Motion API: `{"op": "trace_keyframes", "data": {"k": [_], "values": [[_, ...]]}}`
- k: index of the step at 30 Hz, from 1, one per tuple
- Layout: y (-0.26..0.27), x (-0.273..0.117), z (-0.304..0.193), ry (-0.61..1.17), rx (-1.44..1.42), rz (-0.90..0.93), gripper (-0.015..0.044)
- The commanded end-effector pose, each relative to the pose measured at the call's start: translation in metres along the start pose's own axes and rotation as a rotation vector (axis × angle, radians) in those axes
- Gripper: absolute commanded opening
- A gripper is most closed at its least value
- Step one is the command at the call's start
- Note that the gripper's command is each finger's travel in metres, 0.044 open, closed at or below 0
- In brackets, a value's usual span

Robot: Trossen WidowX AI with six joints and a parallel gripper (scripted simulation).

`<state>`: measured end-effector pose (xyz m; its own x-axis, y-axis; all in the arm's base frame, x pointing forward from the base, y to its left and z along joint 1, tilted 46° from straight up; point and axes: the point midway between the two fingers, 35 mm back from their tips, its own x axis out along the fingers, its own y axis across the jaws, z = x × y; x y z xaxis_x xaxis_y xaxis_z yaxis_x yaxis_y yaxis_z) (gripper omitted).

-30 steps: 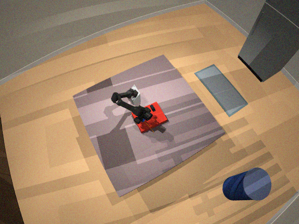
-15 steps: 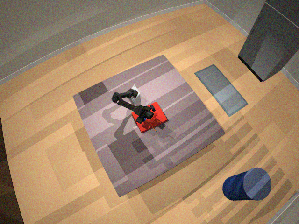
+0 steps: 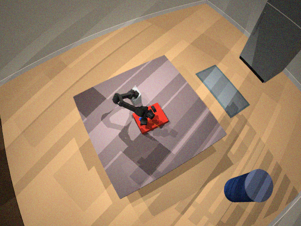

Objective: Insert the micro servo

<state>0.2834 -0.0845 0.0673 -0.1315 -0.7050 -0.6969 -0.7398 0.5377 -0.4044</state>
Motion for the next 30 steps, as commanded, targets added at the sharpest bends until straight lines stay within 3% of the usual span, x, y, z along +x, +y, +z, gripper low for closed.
{"op": "trace_keyframes", "data": {"k": [1,30], "values": [[0.0004,-0.001,0.0014,-0.005,-0.132,-0.002,0.0],[0.0005,-0.001,0.0014,-0.003,-1.135,-0.004,0.0]]}}
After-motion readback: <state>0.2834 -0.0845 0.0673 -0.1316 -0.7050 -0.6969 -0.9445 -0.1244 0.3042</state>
